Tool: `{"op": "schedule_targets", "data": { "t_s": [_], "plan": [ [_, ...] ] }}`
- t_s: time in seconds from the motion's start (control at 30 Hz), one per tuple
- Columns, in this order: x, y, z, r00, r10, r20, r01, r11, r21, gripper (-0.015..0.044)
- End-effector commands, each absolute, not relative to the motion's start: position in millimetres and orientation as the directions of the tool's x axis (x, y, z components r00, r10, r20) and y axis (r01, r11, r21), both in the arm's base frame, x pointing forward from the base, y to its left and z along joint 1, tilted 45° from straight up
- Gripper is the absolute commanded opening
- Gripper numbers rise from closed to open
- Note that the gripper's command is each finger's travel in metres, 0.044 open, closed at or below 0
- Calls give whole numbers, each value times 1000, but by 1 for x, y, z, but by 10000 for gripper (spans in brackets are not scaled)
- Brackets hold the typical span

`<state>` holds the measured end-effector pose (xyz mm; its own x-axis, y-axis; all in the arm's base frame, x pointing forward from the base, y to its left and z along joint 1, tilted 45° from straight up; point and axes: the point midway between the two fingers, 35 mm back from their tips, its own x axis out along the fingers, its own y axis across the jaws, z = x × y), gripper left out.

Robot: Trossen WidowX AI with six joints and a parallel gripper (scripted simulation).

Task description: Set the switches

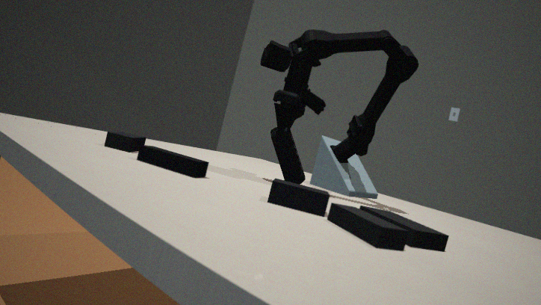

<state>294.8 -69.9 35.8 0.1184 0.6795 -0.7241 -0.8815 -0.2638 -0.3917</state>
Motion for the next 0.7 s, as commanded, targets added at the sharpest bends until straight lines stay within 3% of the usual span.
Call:
{"op": "schedule_targets", "data": {
  "t_s": [0.0, 0.67],
  "plan": [
    [290, -63, 38, 105, 691, -715, -887, -261, -382, 336],
    [283, -55, 49, 104, 692, -715, -887, -261, -382, 336]
  ]
}}
